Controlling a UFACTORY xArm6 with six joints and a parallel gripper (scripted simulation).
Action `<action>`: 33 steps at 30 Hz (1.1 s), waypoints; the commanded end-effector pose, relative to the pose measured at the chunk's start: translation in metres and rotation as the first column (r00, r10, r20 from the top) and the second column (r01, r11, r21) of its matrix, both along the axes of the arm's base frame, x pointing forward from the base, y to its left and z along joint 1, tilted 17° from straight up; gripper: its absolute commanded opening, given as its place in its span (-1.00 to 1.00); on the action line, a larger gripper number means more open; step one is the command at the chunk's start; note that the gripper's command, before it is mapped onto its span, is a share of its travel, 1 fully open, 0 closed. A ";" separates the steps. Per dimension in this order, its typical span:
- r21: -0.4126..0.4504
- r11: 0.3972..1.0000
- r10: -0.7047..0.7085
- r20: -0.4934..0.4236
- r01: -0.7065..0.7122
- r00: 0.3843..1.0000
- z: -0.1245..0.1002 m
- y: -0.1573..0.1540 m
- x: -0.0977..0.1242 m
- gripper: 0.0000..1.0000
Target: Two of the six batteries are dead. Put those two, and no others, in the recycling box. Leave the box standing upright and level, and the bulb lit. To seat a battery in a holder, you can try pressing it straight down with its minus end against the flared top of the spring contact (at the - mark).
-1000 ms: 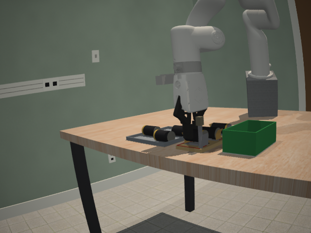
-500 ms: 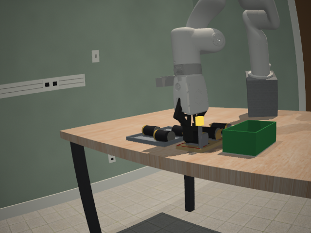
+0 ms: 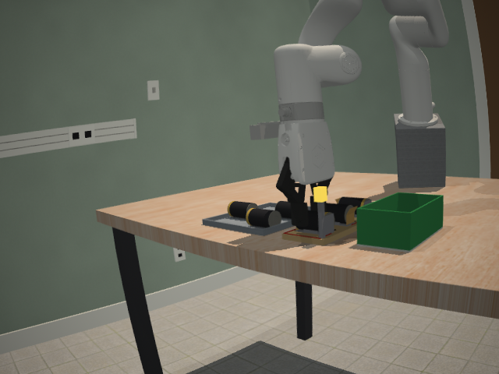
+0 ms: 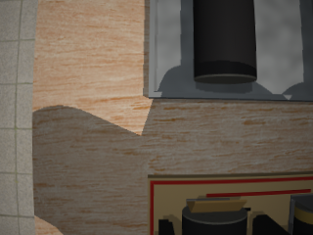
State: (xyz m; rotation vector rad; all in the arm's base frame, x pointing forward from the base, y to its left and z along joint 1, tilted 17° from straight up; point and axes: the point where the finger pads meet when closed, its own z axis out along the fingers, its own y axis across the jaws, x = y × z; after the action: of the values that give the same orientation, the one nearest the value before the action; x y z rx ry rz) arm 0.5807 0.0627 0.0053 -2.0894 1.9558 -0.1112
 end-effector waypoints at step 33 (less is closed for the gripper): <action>0.000 1.000 0.000 0.004 0.000 1.000 0.061 -0.009 -0.014 0.01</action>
State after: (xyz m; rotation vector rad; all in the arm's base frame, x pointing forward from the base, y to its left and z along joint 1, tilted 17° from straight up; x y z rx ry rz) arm 0.5704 0.0560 0.0487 -2.0889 1.9551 -0.1121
